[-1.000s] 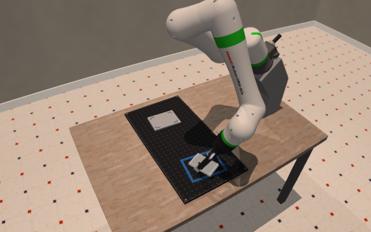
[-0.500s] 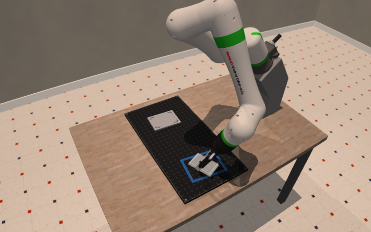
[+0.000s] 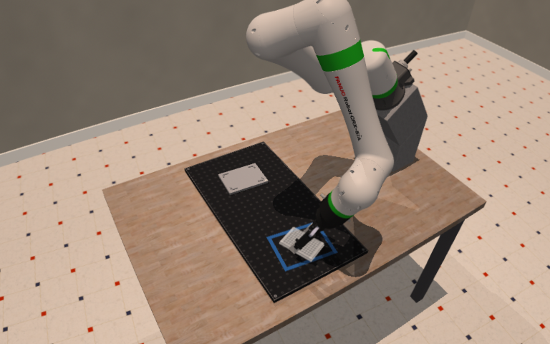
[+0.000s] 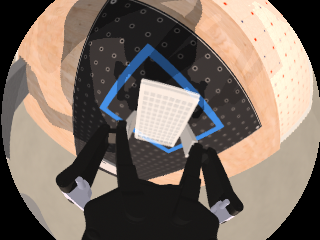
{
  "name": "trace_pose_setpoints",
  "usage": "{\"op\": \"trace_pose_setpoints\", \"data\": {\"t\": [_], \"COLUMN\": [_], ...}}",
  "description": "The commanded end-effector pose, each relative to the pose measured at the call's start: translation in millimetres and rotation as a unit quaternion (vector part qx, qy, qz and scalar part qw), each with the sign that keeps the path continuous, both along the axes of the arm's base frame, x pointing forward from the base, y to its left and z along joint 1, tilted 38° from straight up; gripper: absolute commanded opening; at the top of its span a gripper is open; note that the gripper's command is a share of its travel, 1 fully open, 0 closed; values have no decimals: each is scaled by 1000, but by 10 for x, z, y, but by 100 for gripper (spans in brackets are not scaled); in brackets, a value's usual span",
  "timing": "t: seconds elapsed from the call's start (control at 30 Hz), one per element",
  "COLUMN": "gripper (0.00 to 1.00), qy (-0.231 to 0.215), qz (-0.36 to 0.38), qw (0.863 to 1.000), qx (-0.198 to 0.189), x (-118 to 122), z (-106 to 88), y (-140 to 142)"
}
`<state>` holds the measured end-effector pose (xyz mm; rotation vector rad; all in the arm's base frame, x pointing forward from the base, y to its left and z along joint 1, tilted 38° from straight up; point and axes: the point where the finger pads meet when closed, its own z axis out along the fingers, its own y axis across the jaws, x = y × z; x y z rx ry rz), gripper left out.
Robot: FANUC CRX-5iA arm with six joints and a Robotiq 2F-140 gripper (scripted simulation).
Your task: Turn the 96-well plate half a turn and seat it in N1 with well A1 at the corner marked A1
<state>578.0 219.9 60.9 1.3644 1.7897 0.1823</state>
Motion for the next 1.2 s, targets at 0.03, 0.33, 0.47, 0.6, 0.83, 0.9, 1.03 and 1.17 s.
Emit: {"op": "trace_pose_setpoints", "data": {"t": [0.03, 0.33, 0.47, 0.6, 0.83, 0.9, 1.03, 1.17], "gripper": [0, 0, 0, 0, 0, 0, 0, 0], "qy": [0, 0, 0, 0, 0, 0, 0, 0], "qz": [0, 0, 0, 0, 0, 0, 0, 0], "qw": [1000, 1000, 1000, 1000, 1000, 1000, 1000, 1000], "qx": [0, 0, 0, 0, 0, 0, 0, 0], "x": [-20, -91, -132, -173, -234, -244, -285, -326], "z": [25, 117, 170, 223, 302, 315, 368, 420], "y": [0, -4, -6, -7, -10, -11, -13, -15]}}
